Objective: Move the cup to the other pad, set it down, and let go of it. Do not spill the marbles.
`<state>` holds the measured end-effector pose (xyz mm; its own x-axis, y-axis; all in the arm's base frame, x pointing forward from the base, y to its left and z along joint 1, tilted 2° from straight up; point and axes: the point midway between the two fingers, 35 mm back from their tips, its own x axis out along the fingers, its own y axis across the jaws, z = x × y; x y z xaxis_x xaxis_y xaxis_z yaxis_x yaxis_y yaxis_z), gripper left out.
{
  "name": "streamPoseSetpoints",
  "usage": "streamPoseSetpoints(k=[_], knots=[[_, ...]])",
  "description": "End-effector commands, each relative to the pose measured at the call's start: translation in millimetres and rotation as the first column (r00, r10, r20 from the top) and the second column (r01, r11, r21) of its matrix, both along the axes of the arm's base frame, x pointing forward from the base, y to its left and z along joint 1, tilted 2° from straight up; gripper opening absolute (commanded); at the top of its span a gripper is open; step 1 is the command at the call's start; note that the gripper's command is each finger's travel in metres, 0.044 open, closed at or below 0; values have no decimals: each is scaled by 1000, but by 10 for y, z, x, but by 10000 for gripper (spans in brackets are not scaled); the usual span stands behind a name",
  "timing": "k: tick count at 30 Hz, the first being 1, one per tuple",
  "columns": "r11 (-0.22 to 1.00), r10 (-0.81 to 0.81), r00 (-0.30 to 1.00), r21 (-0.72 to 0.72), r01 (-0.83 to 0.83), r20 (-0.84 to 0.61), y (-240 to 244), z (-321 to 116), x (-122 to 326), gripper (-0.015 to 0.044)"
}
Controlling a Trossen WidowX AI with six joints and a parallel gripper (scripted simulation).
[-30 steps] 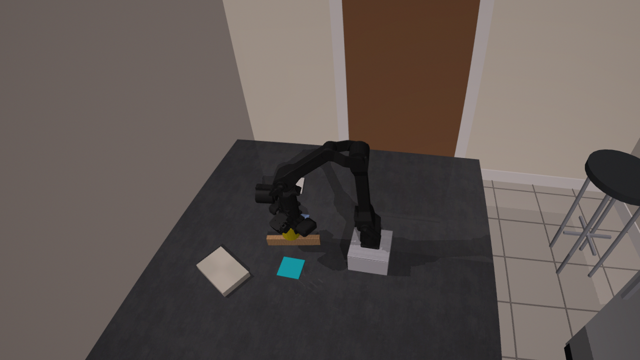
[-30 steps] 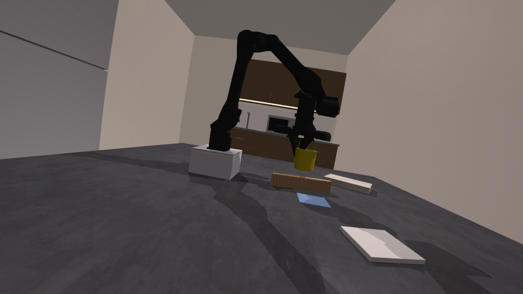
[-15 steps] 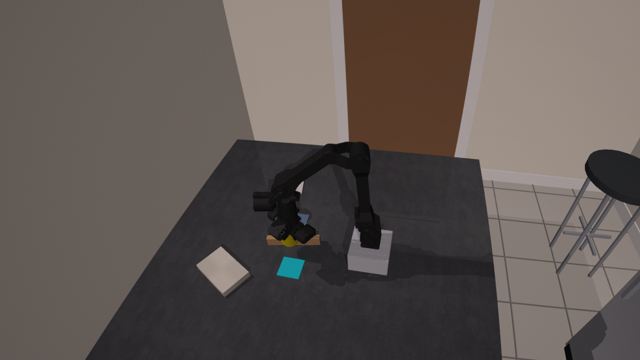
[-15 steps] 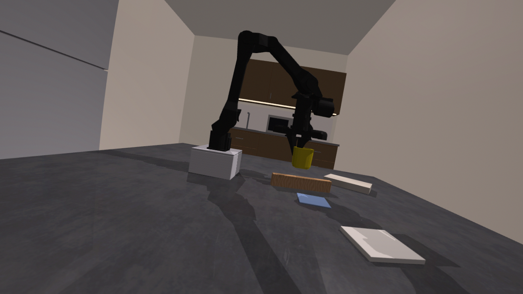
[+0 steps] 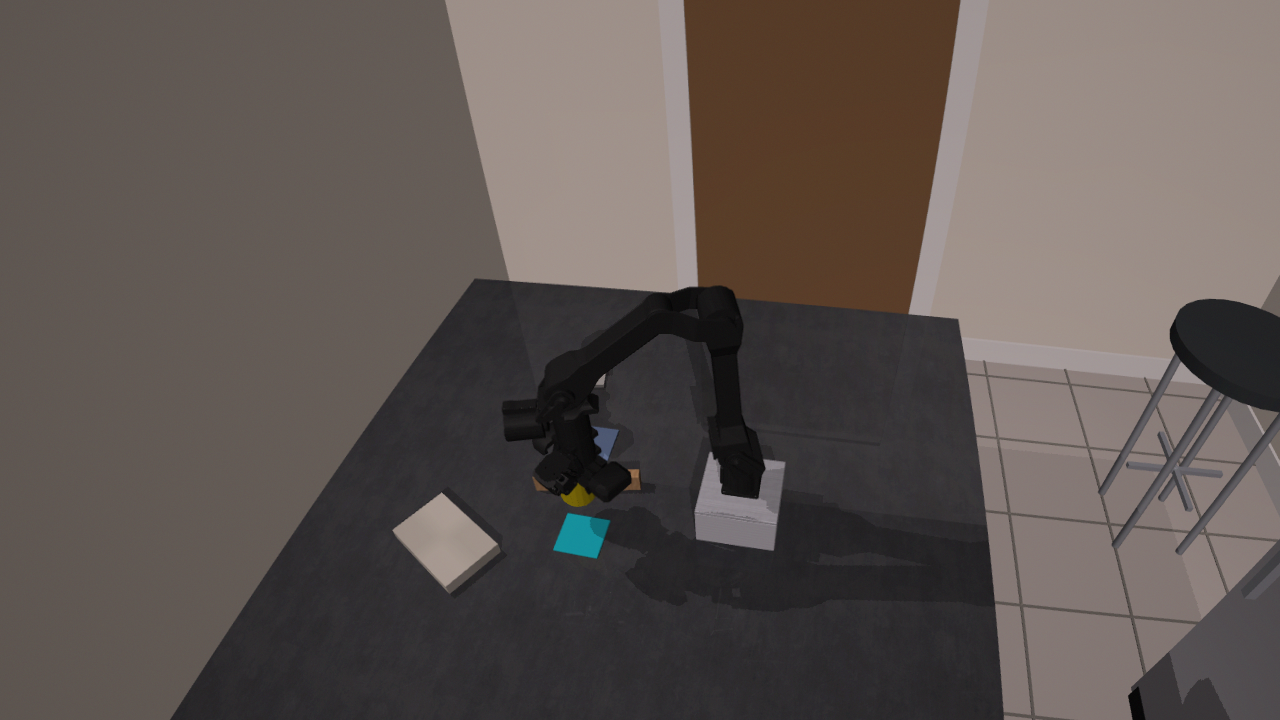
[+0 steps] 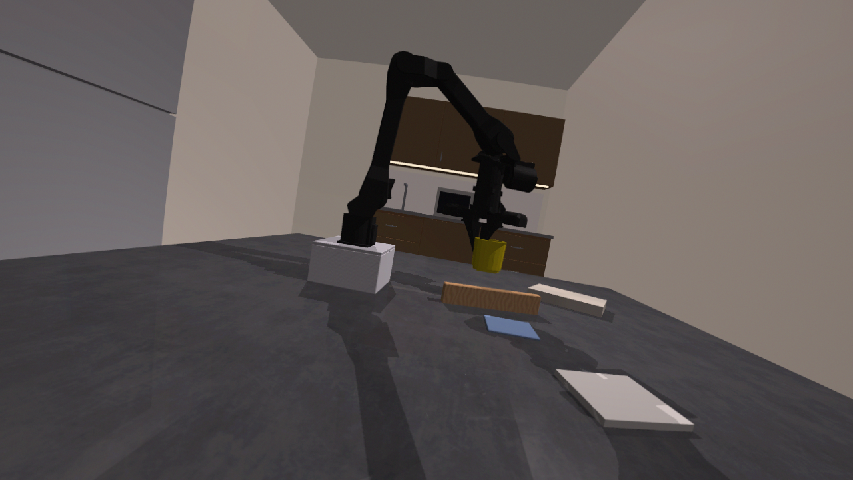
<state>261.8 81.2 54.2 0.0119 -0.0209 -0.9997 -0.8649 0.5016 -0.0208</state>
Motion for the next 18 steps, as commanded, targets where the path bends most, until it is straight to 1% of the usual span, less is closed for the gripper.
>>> streamPoseSetpoints(k=[1,18], knots=[[1000,-5,1000,4,5,1,72,11,-6,0],[1000,-4,1000,8,4,0,402,26,-88,0]])
